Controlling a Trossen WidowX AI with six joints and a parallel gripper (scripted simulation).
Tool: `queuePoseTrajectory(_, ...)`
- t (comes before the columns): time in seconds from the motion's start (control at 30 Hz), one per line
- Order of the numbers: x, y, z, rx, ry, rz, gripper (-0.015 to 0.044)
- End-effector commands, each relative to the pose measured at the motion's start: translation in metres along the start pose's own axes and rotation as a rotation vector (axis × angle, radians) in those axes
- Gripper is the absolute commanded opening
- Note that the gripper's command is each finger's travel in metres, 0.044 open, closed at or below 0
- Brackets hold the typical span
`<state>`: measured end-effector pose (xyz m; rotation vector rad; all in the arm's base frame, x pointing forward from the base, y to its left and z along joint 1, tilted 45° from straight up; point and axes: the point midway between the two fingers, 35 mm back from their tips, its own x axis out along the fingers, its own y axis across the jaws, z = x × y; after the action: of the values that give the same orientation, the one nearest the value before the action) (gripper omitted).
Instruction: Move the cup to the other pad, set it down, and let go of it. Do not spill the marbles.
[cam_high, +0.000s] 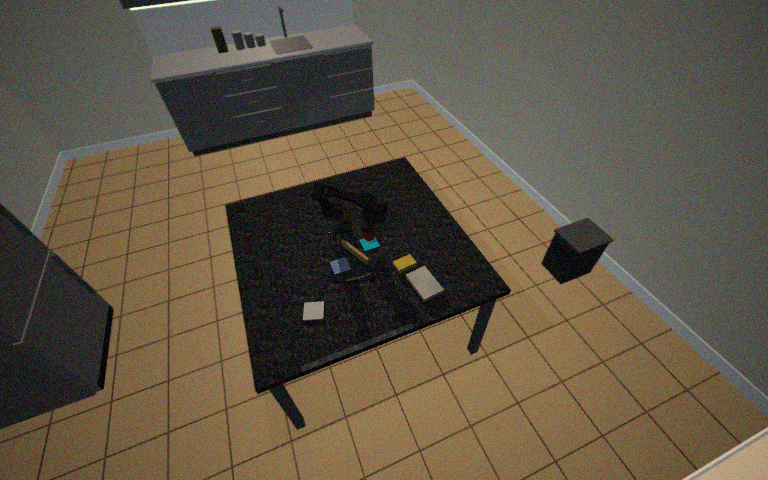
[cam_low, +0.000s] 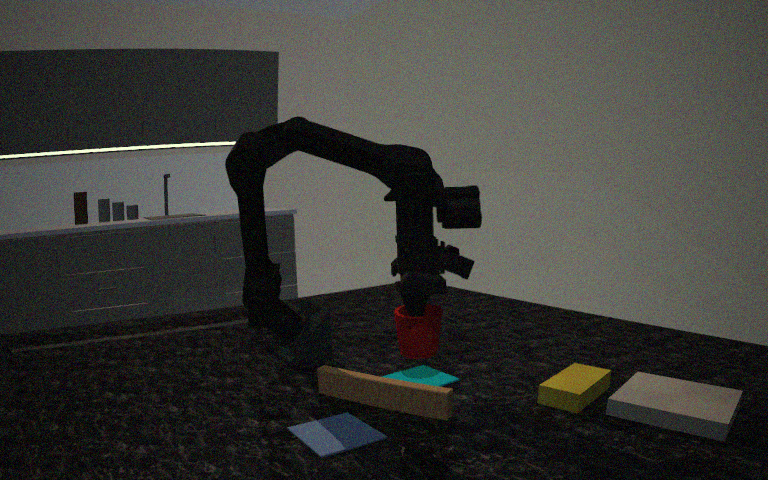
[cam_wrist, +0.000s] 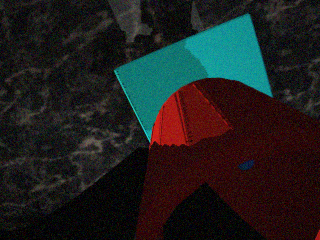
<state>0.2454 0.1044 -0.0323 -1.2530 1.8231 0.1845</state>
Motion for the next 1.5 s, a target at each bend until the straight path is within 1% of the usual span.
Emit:
queuePoseTrajectory(0.0, 0.007, 0.000, -0.001, -0.005, 0.004, -0.006, 0.0000)
queuePoseTrajectory(0.87, 0.041, 0.000, -0.002, -0.004, 0.005, -0.008, 0.0000)
queuePoseTrajectory(1.37, 0.039, 0.000, -0.001, 0.001, 0.002, -0.001, 0.0000)
queuePoseTrajectory(1.47, 0.039, 0.000, -0.001, 0.001, 0.002, -0.001, 0.0079)
